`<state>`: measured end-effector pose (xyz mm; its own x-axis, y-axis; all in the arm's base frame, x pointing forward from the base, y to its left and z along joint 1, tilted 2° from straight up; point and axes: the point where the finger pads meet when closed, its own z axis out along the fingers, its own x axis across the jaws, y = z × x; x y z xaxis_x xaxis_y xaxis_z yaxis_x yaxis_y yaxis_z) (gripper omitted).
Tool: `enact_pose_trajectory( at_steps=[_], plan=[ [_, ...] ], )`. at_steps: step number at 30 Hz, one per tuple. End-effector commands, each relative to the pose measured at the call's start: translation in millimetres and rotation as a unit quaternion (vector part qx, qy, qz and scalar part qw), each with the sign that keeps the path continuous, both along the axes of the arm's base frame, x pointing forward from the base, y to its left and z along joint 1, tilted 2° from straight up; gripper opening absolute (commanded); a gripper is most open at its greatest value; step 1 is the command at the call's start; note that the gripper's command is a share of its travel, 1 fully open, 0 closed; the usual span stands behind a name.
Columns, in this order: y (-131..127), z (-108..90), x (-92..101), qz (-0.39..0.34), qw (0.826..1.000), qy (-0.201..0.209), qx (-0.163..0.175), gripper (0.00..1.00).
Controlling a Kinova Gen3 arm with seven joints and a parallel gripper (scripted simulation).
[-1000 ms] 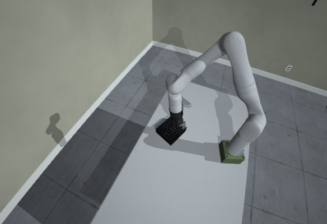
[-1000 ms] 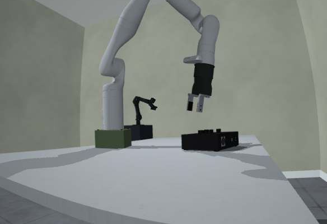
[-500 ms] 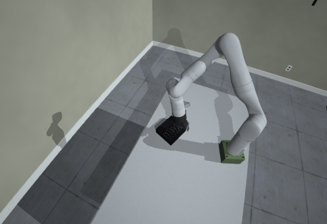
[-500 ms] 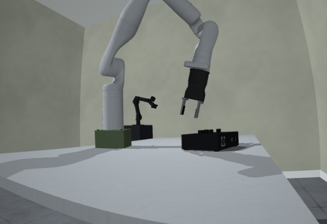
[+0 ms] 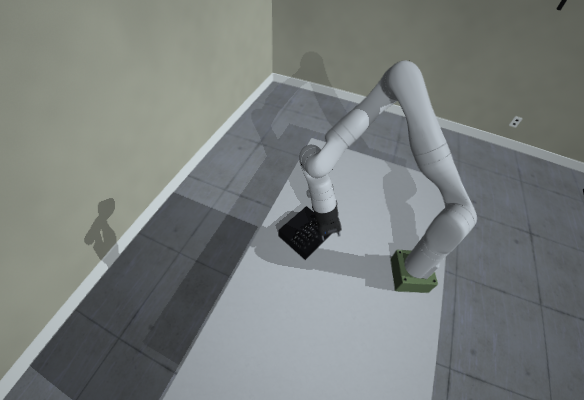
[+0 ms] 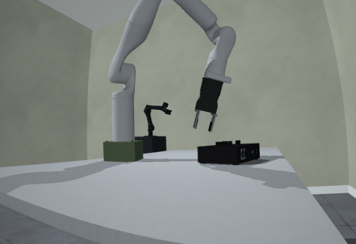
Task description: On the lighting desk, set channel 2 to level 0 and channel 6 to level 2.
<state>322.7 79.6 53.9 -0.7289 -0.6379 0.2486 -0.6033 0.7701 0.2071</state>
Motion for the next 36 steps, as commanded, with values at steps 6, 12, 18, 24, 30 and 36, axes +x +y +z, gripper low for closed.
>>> enact_pose_trajectory(
  at_steps=[6, 12, 18, 24, 30, 36],
  plan=[
    [2, -4.2, -8.8, 0.125, 0.991, 0.013, 0.051, 1.0],
    [5, -4.6, -11.1, 0.172, 0.982, 0.015, 0.072, 1.0],
    [9, -4.8, -13.7, 0.227, 0.969, 0.016, 0.096, 1.0],
    [11, -4.6, -15.3, 0.261, 0.959, 0.015, 0.112, 1.0],
    [12, -4.5, -15.9, 0.274, 0.954, 0.015, 0.118, 1.0],
    [12, -4.5, -16.2, 0.283, 0.951, 0.015, 0.122, 1.0]
  ],
)
